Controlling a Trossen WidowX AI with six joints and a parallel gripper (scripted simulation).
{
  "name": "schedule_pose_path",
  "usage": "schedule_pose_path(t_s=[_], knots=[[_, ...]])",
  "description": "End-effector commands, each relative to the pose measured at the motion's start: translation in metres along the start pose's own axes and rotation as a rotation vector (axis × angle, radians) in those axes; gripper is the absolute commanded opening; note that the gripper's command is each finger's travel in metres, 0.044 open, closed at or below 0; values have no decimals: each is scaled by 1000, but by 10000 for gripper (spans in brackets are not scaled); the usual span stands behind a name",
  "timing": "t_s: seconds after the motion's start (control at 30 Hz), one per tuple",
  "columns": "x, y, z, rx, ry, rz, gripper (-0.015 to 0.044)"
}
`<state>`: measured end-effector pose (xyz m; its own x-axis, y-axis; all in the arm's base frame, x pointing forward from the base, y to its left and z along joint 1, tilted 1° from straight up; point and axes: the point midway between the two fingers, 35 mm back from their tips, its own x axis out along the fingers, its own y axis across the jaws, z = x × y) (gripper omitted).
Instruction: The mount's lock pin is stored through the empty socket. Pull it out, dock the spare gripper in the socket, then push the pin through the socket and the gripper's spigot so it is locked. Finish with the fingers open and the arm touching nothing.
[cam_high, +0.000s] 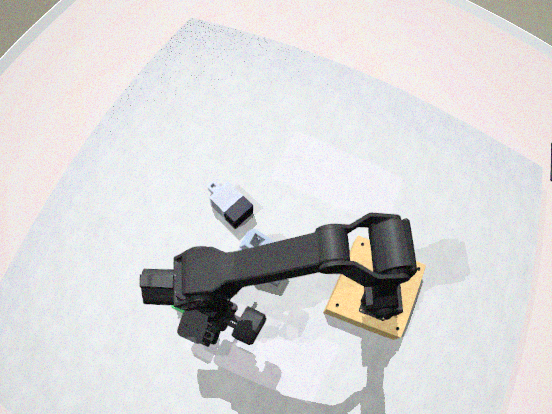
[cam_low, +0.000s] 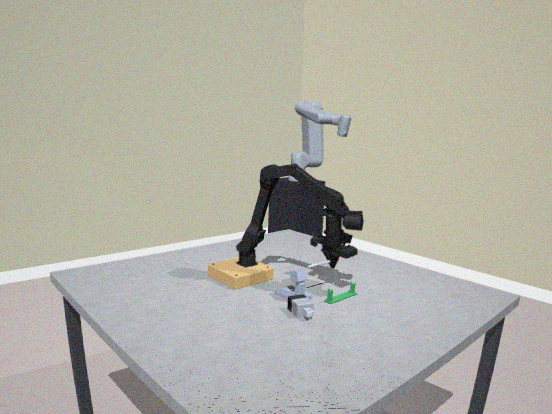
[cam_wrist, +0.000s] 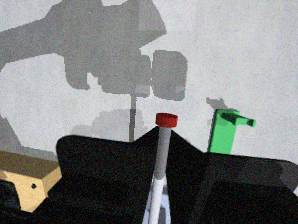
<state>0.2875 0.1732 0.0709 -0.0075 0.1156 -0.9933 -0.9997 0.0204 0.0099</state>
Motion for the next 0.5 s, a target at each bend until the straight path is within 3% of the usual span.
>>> schedule_pose_path(t_s=[0.0, 0.47], knots=[[-9, 0, 1, 0, -2, -3, 0], [-7, -12, 8, -4, 2, 3, 0]])
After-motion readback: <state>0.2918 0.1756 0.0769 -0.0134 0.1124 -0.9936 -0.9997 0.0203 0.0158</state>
